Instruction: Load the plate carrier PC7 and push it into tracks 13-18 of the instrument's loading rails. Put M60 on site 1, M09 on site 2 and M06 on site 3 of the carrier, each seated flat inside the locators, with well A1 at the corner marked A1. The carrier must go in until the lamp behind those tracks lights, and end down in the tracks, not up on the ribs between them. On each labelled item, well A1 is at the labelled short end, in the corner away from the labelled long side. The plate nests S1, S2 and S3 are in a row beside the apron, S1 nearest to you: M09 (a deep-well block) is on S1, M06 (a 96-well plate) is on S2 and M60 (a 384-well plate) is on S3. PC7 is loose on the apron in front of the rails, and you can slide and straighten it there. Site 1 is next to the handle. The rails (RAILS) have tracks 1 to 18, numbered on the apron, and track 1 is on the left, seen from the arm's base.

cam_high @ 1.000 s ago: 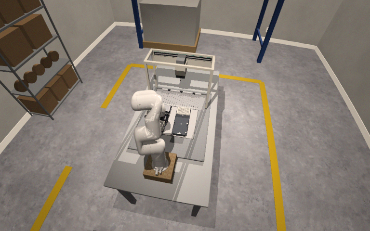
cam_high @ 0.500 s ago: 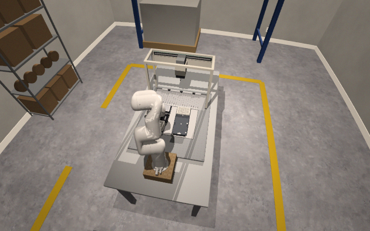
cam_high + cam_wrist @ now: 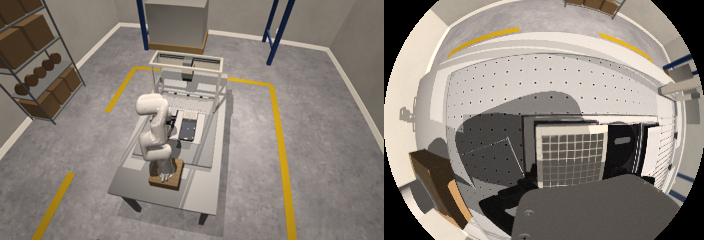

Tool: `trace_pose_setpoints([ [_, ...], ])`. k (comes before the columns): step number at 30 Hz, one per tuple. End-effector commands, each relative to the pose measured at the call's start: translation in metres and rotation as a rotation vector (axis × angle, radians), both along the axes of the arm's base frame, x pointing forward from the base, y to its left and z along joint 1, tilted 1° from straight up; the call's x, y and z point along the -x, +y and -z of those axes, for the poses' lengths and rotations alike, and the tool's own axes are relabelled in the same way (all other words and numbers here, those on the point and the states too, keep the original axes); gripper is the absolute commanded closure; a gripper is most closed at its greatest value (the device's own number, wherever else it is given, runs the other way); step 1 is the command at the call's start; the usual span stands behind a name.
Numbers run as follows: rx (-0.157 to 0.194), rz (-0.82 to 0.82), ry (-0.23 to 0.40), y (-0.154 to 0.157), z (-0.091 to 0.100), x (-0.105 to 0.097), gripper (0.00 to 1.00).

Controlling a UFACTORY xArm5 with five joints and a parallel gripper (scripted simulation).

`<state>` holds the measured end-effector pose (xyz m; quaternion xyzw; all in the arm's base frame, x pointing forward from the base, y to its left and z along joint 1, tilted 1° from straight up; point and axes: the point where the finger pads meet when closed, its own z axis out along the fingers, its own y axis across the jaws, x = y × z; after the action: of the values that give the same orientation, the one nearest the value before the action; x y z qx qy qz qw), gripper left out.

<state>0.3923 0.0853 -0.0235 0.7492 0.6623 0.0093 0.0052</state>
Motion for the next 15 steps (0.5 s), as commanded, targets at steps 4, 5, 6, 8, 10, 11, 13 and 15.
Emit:
trace_pose_setpoints([
  [4,-0.003,0.000,-0.003,0.0003,-0.0060,-0.0012,1.00],
  [5,-0.003,0.000,-0.003,0.0003,-0.0067,-0.0012,1.00],
  [6,-0.003,0.000,-0.003,0.0003,-0.0073,-0.0012,1.00],
  [8,-0.003,0.000,-0.003,0.0002,-0.0087,-0.0012,1.00],
  [10,-0.003,0.000,-0.003,0.0002,-0.0100,-0.0011,1.00],
  [11,-0.003,0.000,-0.003,0.0002,-0.0100,-0.0011,1.00],
  [13,-0.003,0.000,-0.003,0.0002,-0.0107,-0.0011,1.00],
  [15,-0.003,0.000,-0.003,0.0002,-0.0120,-0.0011,1.00],
])
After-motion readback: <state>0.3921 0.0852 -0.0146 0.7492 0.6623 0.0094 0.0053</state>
